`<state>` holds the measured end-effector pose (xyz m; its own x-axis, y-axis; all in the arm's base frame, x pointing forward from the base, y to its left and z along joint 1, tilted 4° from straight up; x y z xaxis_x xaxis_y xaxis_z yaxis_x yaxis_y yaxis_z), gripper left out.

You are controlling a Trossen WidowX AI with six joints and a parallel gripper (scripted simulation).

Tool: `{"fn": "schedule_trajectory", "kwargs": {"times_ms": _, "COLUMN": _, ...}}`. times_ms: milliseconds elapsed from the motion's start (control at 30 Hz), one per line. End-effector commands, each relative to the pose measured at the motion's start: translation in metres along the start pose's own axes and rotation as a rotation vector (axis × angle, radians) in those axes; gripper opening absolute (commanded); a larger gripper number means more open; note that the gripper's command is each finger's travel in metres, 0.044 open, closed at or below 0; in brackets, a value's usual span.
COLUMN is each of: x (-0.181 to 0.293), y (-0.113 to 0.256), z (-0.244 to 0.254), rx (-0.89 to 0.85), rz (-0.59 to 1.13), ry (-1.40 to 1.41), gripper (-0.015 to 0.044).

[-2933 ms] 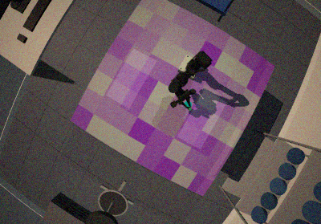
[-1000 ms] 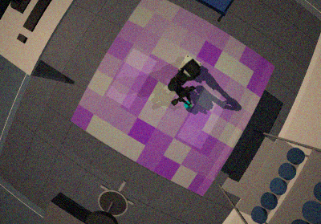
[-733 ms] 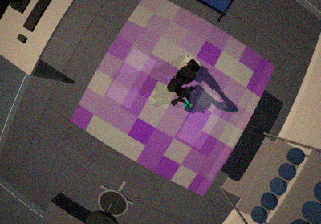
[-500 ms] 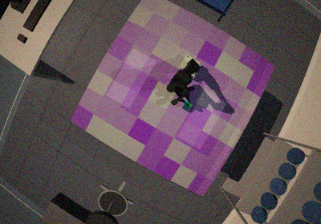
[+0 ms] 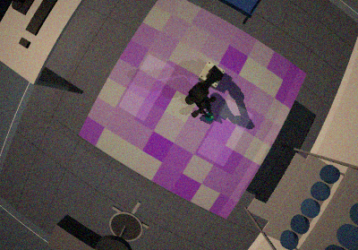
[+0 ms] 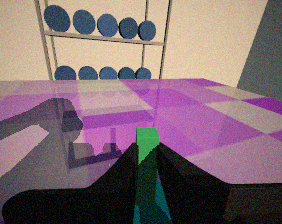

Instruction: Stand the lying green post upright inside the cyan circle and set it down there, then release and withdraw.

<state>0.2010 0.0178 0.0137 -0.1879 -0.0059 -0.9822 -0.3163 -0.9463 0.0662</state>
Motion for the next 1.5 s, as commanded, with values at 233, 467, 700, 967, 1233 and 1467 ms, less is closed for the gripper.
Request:
{"fn": "schedule_trajectory", "kwargs": {"times_ms": 233, "x": 0.008, "y": -0.003, "z": -0.001, "rx": -0.003, "rz": 0.009, "ry": 0.006, "gripper": 0.0023}}
{"fn": "schedule_trajectory", "kwargs": {"times_ms": 467, "x": 0.008, "y": -0.003, "z": -0.001, "rx": -0.003, "rz": 0.009, "ry": 0.006, "gripper": 0.0127}}
{"fn": "schedule_trajectory", "kwargs": {"times_ms": 700, "x": 0.008, "y": -0.003, "z": -0.001, "rx": -0.003, "rz": 0.009, "ry": 0.006, "gripper": 0.0311}}
{"fn": "schedule_trajectory", "kwargs": {"times_ms": 967, "x": -0.003, "y": -0.001, "z": -0.002, "rx": 0.002, "rz": 0.001, "ry": -0.001, "gripper": 0.0400}}
{"fn": "schedule_trajectory", "kwargs": {"times_ms": 1233, "x": -0.036, "y": 0.004, "z": 0.002, "rx": 0.014, "rz": -0.023, "ry": -0.023, "gripper": 0.0400}}
{"fn": "schedule_trajectory", "kwargs": {"times_ms": 1467, "x": -0.062, "y": 0.010, "z": 0.010, "rx": 0.021, "rz": -0.042, "ry": -0.042, "gripper": 0.0400}}
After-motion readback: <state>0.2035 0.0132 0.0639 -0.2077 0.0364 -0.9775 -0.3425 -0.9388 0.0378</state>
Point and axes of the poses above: the point midway between the two fingers, 35 mm back from their tips, its own y axis back along the fingers, its own z axis across the jaws, x = y × z, the point moved 9 cm from there along y, back along the fingers, and after that the axes turned 13 degrees about -y, right-handed, at the moved point
